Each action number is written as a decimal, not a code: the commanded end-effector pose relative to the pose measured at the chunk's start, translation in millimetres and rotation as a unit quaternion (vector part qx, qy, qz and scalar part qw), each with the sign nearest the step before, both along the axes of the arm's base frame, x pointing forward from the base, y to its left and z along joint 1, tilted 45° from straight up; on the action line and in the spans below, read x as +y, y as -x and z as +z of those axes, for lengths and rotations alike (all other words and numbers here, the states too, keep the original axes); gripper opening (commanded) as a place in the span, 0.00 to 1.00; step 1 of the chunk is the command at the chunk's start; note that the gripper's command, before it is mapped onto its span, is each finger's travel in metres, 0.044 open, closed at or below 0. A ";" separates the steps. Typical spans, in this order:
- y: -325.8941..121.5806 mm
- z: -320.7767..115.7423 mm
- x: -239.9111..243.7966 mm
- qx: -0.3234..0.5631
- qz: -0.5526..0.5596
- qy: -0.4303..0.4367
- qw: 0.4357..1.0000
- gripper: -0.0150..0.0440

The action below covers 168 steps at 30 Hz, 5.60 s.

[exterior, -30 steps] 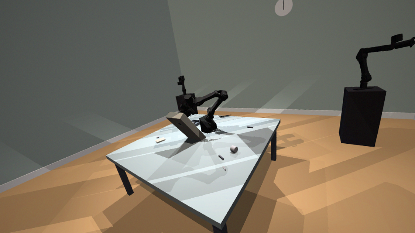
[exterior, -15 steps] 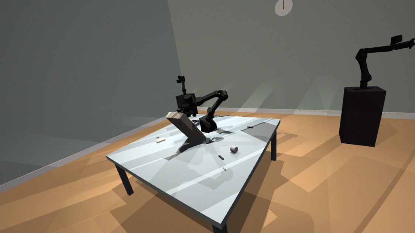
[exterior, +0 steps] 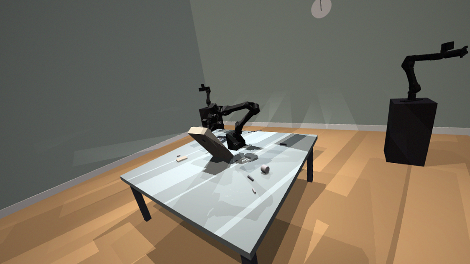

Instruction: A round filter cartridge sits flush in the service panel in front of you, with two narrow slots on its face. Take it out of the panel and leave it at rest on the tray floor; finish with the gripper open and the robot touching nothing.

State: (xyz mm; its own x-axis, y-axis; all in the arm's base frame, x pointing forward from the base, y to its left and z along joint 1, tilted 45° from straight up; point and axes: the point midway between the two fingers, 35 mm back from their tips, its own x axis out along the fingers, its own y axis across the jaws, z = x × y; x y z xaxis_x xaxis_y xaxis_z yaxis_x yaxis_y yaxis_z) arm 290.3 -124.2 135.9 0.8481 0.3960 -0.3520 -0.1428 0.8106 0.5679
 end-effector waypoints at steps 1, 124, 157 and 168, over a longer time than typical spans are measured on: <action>16.3 4.5 -9.1 0.007 -0.013 -0.006 1.000 0.25; 42.3 -50.1 46.5 0.199 0.094 -0.057 0.974 0.77; 34.8 -50.8 48.5 0.198 0.095 -0.054 0.974 0.30; 30.6 -31.9 27.8 0.200 0.094 -0.054 0.974 0.25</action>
